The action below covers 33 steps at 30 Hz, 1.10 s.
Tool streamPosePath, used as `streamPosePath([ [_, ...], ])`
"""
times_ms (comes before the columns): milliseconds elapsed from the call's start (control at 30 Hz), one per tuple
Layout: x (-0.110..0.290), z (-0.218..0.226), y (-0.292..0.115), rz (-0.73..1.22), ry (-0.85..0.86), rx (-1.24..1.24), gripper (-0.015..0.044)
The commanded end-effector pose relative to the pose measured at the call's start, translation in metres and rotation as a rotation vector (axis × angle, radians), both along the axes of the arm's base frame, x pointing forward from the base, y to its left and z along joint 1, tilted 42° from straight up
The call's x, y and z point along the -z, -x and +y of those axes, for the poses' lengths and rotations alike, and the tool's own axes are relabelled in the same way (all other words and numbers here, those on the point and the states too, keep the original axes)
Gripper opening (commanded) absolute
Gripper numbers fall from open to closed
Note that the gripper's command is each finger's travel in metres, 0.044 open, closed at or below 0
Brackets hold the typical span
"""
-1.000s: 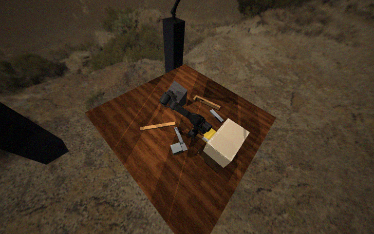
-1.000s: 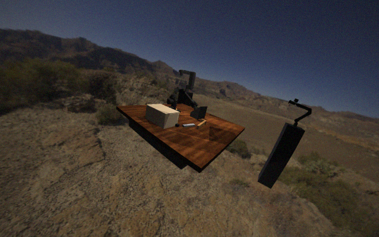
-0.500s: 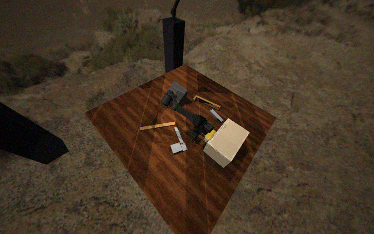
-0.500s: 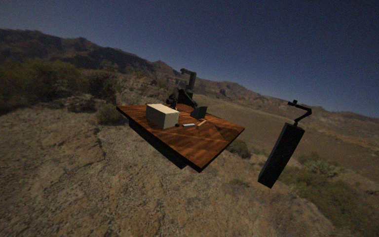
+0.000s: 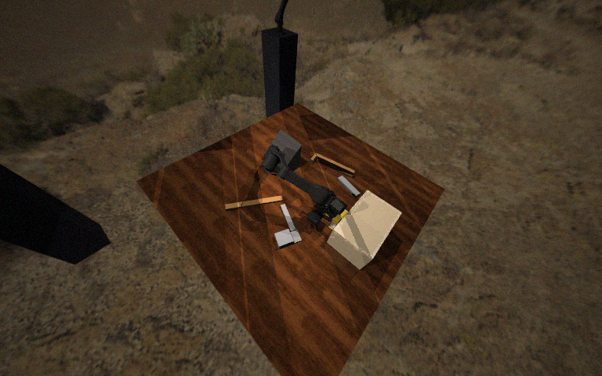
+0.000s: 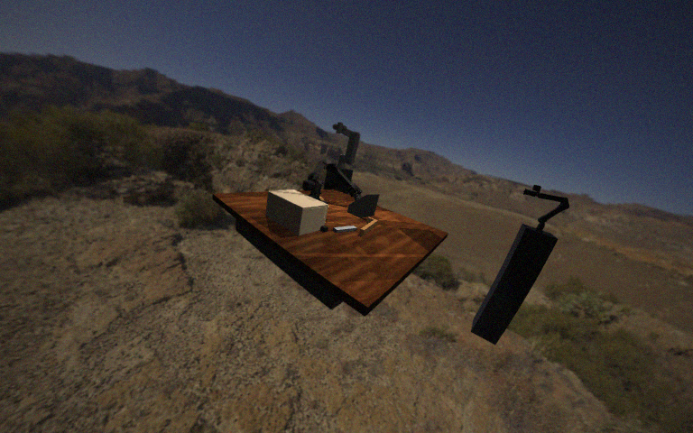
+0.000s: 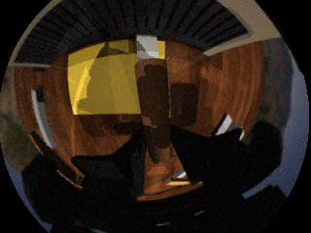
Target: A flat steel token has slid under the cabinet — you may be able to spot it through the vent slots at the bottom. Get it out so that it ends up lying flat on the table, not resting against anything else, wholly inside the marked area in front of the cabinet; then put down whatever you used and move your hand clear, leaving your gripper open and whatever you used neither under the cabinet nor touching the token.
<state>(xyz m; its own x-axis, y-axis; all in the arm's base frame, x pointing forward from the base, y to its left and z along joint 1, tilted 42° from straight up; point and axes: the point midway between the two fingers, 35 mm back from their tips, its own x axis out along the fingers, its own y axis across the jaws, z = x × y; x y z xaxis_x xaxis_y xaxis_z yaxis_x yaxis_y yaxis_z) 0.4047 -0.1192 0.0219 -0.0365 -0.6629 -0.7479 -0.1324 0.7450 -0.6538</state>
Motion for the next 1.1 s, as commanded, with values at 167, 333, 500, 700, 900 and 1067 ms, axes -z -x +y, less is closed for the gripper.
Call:
streamPosePath([
  [167, 0.007, 0.006, -0.002, -0.005, 0.001, 0.002, 0.0],
  [333, 0.011, 0.01, -0.001, -0.004, 0.001, 0.002, 0.0],
  [500, 0.015, 0.013, 0.0, -0.004, 0.0, 0.002, 0.0],
  [700, 0.018, 0.017, 0.001, -0.004, 0.0, 0.002, 0.0],
  [900, 0.022, 0.021, 0.001, -0.004, 0.0, 0.002, 0.0],
  [1067, 0.025, 0.024, 0.002, -0.004, 0.0, 0.002, 0.0],
])
